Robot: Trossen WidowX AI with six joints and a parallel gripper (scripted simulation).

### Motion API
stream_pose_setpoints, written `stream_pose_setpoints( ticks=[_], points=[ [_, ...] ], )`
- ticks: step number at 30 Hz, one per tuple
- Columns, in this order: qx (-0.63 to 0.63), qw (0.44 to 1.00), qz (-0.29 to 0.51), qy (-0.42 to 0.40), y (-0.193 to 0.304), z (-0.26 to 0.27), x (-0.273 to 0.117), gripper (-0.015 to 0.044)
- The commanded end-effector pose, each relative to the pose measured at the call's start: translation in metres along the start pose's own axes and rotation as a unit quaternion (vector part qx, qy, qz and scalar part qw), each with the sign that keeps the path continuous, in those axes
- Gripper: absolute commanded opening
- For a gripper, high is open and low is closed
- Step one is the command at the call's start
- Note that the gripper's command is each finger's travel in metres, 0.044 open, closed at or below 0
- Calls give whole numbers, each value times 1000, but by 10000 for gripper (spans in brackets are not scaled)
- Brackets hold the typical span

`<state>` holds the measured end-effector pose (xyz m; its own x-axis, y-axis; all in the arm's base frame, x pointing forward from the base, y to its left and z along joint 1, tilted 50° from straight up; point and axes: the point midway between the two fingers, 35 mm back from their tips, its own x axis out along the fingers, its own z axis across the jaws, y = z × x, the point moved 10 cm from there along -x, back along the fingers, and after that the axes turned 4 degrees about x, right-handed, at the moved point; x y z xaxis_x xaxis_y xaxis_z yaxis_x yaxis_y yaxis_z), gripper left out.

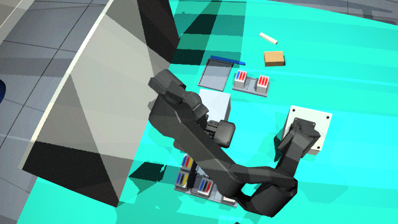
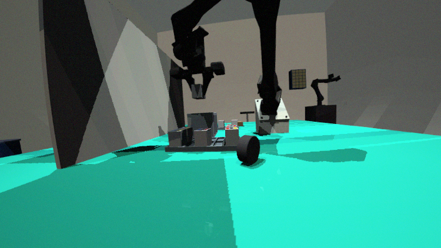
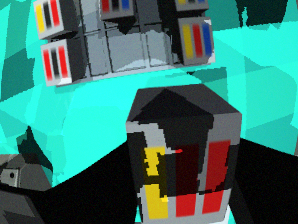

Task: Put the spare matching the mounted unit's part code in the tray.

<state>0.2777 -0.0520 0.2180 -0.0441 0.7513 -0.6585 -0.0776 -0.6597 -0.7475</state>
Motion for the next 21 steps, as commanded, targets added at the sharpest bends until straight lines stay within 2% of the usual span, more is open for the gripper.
stream_pose_setpoints(
  ticks=[1,21],
  points=[
    [-3,1000,7,0,14,-11,-3,0],
    [-1,1000,16,1,100,-66,-13,0]
  ],
)
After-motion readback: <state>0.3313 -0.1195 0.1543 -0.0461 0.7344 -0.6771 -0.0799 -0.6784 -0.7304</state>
